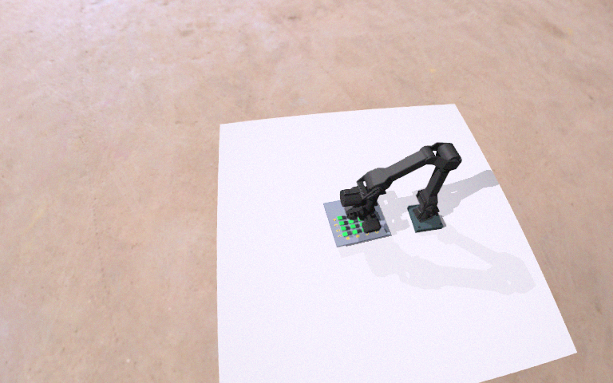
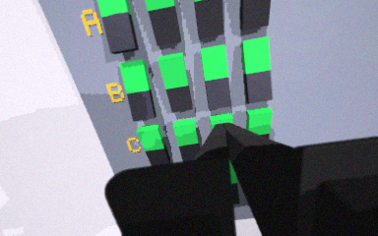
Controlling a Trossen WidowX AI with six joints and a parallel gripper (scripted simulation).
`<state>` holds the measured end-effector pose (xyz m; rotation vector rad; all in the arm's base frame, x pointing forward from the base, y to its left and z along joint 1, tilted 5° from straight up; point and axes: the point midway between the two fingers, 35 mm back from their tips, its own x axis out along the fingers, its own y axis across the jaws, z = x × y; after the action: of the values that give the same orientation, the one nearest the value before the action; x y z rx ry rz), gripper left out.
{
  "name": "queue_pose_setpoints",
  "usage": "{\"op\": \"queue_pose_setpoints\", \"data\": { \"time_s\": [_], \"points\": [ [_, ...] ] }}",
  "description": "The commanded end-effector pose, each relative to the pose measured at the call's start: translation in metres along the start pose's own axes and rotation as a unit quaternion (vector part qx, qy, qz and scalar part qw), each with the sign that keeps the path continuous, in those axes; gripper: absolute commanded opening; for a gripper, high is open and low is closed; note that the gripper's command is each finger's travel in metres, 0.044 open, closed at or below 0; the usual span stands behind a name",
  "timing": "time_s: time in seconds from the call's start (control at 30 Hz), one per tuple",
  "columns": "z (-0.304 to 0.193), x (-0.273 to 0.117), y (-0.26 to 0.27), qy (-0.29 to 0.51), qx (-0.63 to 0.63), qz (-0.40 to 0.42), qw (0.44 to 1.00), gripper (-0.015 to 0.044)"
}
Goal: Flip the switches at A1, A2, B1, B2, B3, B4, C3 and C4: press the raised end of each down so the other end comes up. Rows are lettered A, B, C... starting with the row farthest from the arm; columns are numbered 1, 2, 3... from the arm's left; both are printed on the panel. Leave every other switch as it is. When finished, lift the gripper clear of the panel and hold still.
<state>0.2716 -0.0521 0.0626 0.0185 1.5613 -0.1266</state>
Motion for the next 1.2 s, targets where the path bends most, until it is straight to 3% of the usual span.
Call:
{"op": "queue_pose_setpoints", "data": {
  "time_s": [0.0,1.17],
  "points": [
    [-0.0002,0.0006,-0.0002,0.0,-0.001,-0.001,1.0,0.0],
    [-0.0001,0.0048,-0.0002,0.0,-0.001,-0.001,1.0,0.0]
  ]
}}
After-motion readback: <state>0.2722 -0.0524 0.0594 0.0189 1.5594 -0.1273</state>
